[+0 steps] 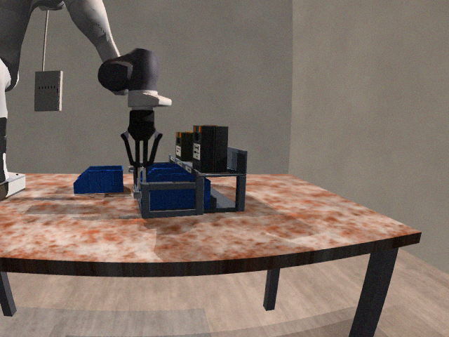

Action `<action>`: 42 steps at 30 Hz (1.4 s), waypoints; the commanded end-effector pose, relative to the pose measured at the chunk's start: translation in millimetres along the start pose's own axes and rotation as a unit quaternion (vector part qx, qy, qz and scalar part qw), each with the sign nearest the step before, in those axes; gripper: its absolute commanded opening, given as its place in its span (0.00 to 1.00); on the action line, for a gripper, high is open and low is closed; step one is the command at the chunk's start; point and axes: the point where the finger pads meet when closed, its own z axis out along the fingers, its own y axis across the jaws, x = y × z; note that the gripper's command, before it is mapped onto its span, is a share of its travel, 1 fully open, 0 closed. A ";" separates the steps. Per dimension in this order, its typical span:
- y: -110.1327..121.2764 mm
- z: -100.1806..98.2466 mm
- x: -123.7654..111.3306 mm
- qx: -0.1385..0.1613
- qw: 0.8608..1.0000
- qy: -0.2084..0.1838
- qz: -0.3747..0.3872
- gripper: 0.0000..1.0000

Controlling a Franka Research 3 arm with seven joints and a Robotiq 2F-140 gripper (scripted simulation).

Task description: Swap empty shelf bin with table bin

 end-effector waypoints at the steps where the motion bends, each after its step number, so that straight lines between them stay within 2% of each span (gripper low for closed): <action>1: -0.2 -0.9 -1.1 0.000 1.000 -0.001 -0.001 0.00; 18: -0.2 -14.3 -1.0 0.000 1.000 -0.001 -0.001 0.00; 42: -0.1 -16.4 -1.0 0.000 1.000 -0.001 -0.001 0.00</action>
